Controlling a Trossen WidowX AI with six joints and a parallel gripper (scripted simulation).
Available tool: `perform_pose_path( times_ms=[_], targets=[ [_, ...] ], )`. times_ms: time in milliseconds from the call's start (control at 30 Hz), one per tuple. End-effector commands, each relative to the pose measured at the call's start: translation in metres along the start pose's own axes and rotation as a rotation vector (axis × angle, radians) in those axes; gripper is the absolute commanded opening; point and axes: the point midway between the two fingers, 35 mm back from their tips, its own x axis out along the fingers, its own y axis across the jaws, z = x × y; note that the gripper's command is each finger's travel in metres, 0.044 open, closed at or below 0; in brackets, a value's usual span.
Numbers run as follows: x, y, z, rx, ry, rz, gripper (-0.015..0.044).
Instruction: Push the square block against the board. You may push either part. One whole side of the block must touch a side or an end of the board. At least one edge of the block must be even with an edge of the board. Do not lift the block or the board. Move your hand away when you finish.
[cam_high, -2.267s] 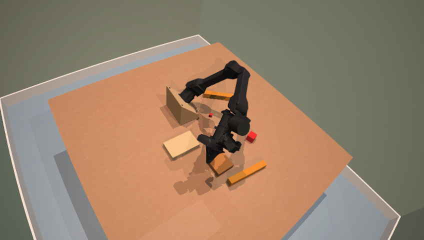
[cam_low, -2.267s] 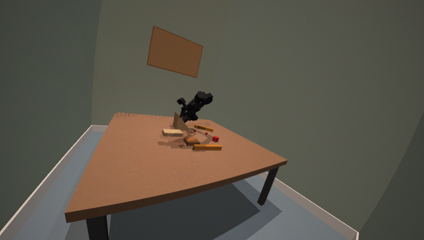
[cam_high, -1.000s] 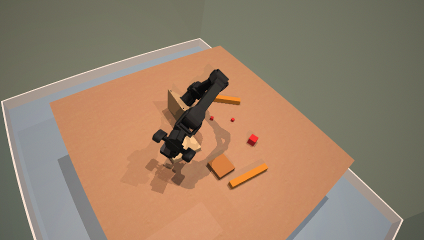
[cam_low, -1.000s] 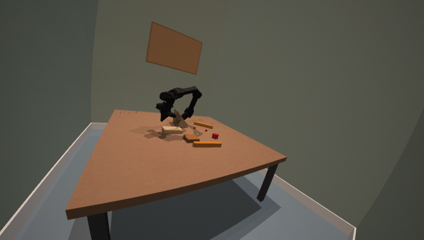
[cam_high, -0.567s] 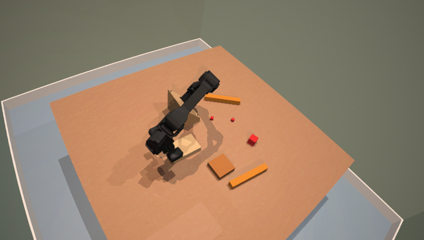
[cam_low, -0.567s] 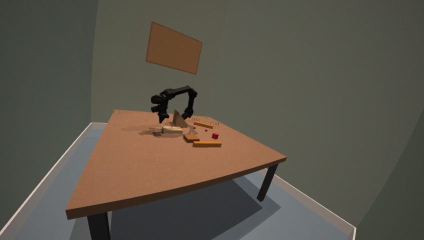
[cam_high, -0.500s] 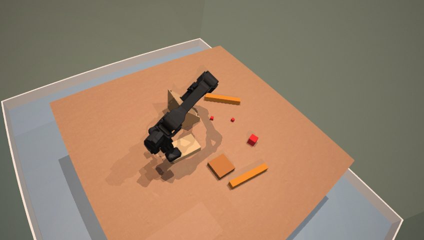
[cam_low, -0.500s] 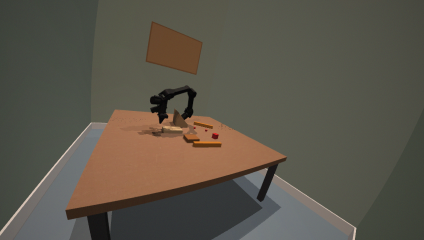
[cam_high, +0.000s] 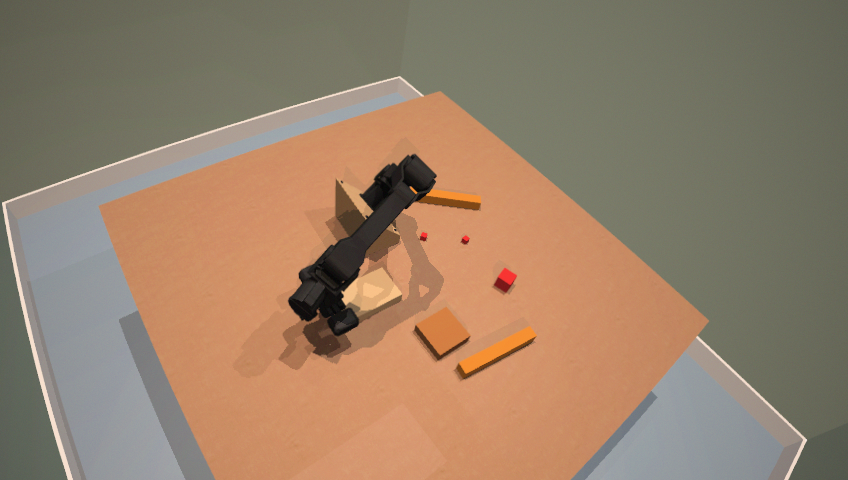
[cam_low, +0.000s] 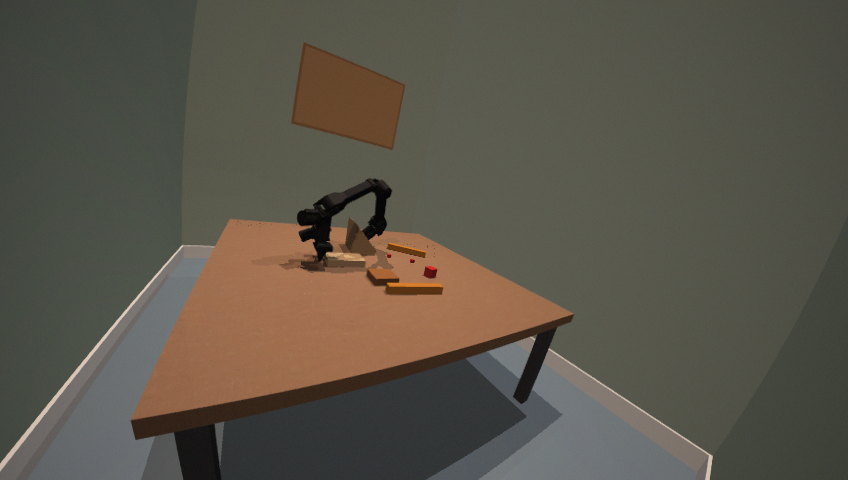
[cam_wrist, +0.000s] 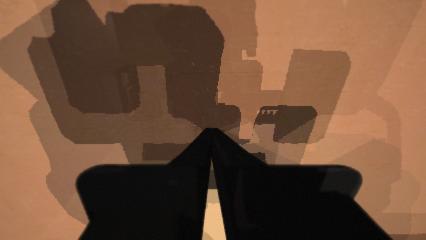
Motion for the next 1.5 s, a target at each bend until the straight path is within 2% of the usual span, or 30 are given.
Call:
perform_pose_path(
  times_ms=[0,1467],
  targets=[
    [0.0,0.001,0.0,0.005,-0.004,0.013,0.0],
    [-0.001,0.006,-0.052,0.007,-0.001,0.012,0.0]
  ],
)
